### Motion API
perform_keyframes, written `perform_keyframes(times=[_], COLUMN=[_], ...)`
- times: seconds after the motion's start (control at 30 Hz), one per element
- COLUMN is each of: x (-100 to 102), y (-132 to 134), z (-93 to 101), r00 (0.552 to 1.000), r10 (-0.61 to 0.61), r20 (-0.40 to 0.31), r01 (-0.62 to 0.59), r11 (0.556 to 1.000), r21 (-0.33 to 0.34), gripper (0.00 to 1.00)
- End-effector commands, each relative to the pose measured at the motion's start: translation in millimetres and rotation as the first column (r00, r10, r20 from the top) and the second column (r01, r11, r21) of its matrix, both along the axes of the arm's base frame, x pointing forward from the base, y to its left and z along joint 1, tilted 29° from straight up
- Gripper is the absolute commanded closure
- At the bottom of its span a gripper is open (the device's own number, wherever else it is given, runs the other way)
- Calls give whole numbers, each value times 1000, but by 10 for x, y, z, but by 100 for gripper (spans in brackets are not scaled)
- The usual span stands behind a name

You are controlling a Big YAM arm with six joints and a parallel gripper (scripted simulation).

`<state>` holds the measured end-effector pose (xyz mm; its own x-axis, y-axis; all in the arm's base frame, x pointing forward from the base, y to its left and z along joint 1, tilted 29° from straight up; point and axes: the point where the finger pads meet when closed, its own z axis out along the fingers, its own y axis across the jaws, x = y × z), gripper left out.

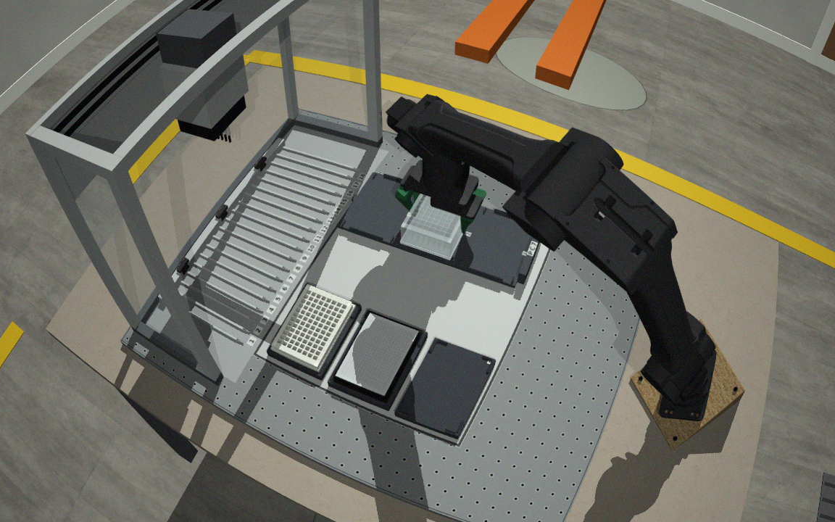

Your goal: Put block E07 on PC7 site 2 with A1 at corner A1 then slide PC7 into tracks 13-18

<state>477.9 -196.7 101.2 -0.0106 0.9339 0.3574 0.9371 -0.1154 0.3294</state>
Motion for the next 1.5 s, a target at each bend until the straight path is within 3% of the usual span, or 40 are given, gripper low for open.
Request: perform_keyframes(times=[0.0,0.97,1.0,1.47], x=[69,85,85,85], y=[50,39,39,39], z=[28,41,41,41], r00=[1000,1000,1000,1000], r10=[6,6,6,6], r20=[8,12,12,12], r01=[-5,-6,-6,-6], r11=[1000,1000,1000,1000], r21=[-8,-10,-10,-10], gripper=[100,100,4,4])
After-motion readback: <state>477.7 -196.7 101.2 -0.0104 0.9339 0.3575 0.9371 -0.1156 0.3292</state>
